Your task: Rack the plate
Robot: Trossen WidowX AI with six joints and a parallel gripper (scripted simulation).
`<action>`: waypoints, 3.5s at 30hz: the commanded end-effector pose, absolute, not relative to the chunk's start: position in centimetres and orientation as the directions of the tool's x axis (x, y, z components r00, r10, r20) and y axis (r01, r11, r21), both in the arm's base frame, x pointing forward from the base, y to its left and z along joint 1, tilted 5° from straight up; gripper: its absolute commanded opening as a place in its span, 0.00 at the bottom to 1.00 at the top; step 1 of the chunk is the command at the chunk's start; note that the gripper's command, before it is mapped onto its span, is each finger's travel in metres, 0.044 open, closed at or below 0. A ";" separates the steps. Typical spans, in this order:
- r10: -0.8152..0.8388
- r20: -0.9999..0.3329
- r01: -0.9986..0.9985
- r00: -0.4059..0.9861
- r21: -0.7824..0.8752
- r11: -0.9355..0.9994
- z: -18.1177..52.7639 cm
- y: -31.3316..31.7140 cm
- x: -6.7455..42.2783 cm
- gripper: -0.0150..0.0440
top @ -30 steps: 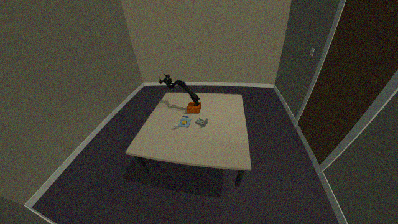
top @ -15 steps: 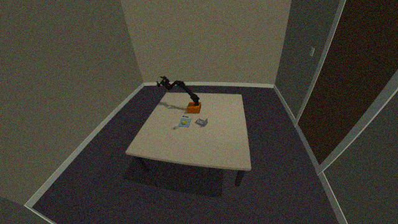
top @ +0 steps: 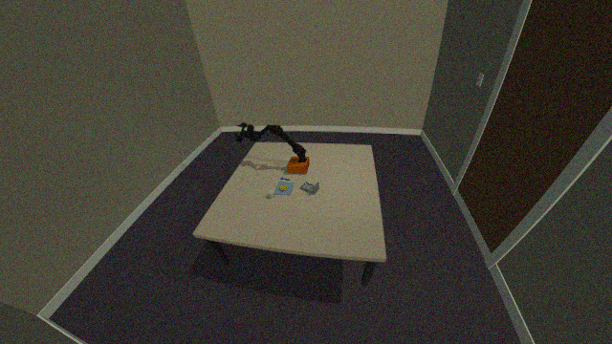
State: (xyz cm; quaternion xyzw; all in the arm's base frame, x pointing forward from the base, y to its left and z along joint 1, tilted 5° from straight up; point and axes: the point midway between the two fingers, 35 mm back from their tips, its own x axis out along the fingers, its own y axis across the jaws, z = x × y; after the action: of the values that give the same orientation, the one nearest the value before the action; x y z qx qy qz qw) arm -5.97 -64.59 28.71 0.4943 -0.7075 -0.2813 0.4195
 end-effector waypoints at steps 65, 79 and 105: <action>-0.628 -0.630 0.828 0.456 0.558 0.042 9.4 -43.3 35.1 0.93; -0.448 -0.782 0.892 0.434 0.305 0.332 6.2 -34.3 38.1 0.93; -0.156 -0.962 0.491 0.222 -0.028 0.871 2.3 -17.5 37.5 0.93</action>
State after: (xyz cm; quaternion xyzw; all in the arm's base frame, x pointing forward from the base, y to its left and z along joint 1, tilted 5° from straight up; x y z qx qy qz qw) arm 38.23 -19.56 2.33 0.1792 0.5565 -0.2461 0.7731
